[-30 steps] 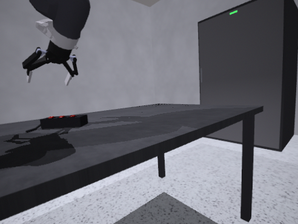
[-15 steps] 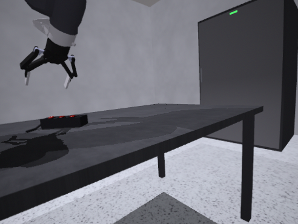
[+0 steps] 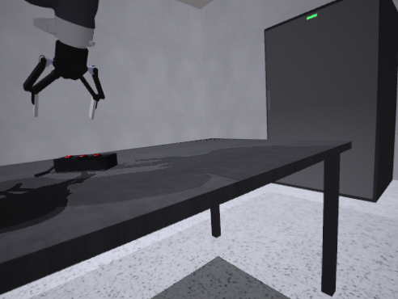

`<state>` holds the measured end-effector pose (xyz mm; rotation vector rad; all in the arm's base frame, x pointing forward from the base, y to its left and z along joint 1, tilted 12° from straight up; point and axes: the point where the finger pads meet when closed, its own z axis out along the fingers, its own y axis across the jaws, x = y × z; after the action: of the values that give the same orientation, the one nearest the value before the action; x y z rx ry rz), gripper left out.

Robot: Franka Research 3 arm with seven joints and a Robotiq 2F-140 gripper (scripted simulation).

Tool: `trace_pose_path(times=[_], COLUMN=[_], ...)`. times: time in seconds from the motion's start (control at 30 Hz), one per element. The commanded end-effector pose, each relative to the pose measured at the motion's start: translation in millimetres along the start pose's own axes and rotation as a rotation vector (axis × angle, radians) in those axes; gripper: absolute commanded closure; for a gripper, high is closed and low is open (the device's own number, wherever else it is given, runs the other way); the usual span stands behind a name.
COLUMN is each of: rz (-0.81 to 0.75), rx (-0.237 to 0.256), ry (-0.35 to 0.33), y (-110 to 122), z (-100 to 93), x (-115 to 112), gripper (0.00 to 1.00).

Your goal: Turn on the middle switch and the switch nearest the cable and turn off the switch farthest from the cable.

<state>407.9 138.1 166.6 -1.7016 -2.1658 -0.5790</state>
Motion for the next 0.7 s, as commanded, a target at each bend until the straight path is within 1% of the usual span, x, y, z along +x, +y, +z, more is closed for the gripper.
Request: trace_pose_path(times=[0.0,0.03,0.1,0.13,0.67], rz=[0.151,0.16,0.16,0.189,0.189], rx=[-0.106,-0.125,-0.125,-0.151,-0.152], ry=[-0.21,-0.236,-0.236,-0.279,-0.28], y=[22.6,24.7,24.7,25.6,25.8], z=[-16.4,-19.3,-19.3,-20.6,-20.8], x=[-37.4,-39.2,-39.2,-39.9,-40.0], gripper=[0.0,0.0,0.0,0.0,0.0])
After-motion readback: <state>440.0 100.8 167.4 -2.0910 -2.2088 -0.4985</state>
